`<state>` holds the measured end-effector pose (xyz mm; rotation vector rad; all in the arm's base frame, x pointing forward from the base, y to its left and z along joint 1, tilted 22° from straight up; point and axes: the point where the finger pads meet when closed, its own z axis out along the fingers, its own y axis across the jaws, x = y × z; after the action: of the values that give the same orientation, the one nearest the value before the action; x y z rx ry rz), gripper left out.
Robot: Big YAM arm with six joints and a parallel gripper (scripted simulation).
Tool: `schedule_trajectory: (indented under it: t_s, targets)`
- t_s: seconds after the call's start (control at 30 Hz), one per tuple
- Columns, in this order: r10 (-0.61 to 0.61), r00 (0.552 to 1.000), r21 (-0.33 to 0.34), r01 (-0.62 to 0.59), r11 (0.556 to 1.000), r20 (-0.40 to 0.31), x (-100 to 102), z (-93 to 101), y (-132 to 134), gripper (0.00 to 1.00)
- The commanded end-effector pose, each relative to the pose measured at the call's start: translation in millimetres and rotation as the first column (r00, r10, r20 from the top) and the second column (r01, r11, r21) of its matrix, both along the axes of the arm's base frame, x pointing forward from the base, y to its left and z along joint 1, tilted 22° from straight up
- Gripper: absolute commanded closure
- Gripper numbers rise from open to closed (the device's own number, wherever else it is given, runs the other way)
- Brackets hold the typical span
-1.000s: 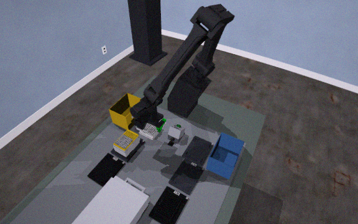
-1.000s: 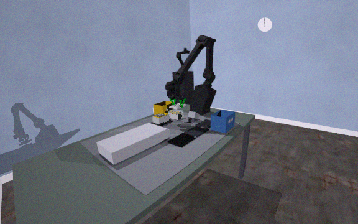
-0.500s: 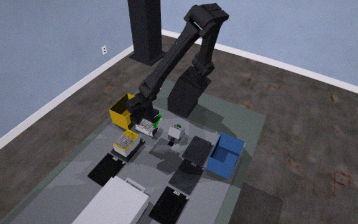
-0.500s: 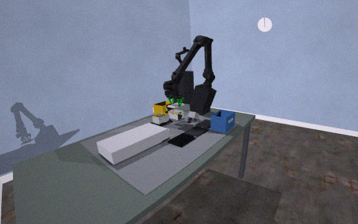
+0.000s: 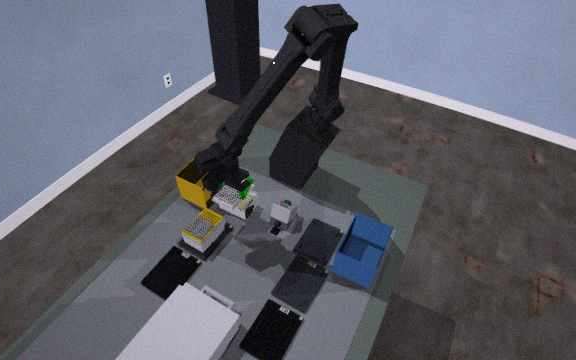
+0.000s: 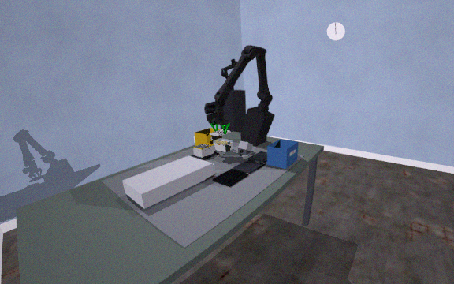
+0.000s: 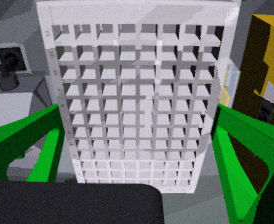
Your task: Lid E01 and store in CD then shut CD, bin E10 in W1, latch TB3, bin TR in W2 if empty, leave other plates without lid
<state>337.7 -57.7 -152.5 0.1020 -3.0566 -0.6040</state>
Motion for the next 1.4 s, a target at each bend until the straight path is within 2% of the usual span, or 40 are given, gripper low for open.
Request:
schedule_trajectory:
  t_s: [0.0,0.07,0.47,0.53,0.57,0.63,1.03,1.1,1.13,1.2,1.37]
  targets:
    - [0.010,0.998,-0.022,-0.009,1.000,0.069,26,12.4,-19,1.00]
    - [0.010,0.999,-0.013,-0.009,1.000,0.039,16,0.4,-22,1.00]
    - [0.010,0.999,-0.014,-0.010,1.000,0.038,7,-11.3,-51,1.00]
    - [0.010,0.999,-0.014,-0.010,1.000,0.038,7,-11.3,-51,1.00]
    - [0.011,0.998,-0.028,-0.009,1.000,0.068,15,-2.6,-58,1.00]
    - [0.010,0.999,-0.014,-0.010,1.000,0.037,5,-14.3,-59,1.00]
    - [0.010,0.999,-0.015,-0.010,1.000,0.037,-4,-25.9,-89,1.00]
    - [0.010,0.999,-0.015,-0.010,1.000,0.037,-4,-25.9,-89,1.00]
    - [0.011,0.998,-0.034,-0.009,0.999,0.068,4,-16.8,-97,1.00]
    - [0.011,0.999,-0.015,-0.010,1.000,0.036,-7,-28.8,-96,1.00]
    - [0.011,0.999,-0.017,-0.010,1.000,0.037,-10,-33.7,-109,1.00]
